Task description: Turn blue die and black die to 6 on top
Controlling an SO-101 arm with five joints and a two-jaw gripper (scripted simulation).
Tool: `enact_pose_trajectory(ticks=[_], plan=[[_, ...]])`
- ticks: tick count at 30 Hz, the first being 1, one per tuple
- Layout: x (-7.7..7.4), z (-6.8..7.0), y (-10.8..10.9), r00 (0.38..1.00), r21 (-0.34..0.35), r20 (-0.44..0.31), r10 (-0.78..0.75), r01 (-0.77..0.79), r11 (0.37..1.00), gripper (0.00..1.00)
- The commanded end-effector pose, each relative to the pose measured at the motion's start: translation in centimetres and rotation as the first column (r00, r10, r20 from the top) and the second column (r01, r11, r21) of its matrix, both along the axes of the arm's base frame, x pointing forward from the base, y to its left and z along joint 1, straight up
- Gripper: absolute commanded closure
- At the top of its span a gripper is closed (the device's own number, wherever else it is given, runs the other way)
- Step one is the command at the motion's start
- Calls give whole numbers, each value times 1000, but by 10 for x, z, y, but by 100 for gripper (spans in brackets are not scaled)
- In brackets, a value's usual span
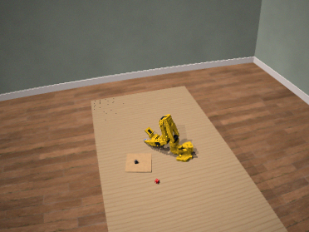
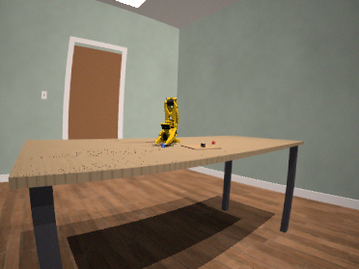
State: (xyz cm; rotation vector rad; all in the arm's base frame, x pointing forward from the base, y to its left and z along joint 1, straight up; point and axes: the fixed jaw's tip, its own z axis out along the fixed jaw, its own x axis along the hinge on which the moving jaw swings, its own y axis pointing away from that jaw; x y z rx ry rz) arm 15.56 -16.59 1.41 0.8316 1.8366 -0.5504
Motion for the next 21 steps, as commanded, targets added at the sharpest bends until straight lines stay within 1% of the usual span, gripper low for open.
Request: enact_pose_trajectory(ticks=[1, 5, 10, 12, 17, 21], plan=[[5, 9, -3, 1000, -33, 21, 9, -8, 999, 73], [7, 17, -5, 1000, -33, 21, 9, -8, 999, 73], [8, 32, -7, 1000, -33, 21, 9, -8, 999, 73], [8, 32, -7, 1000, -33, 21, 9, -8, 999, 73], [6, 47, -5, 1000, -33, 21, 9, -8, 999, 73], [5, 53, -3, 1000, -33, 21, 9, -8, 999, 73]])
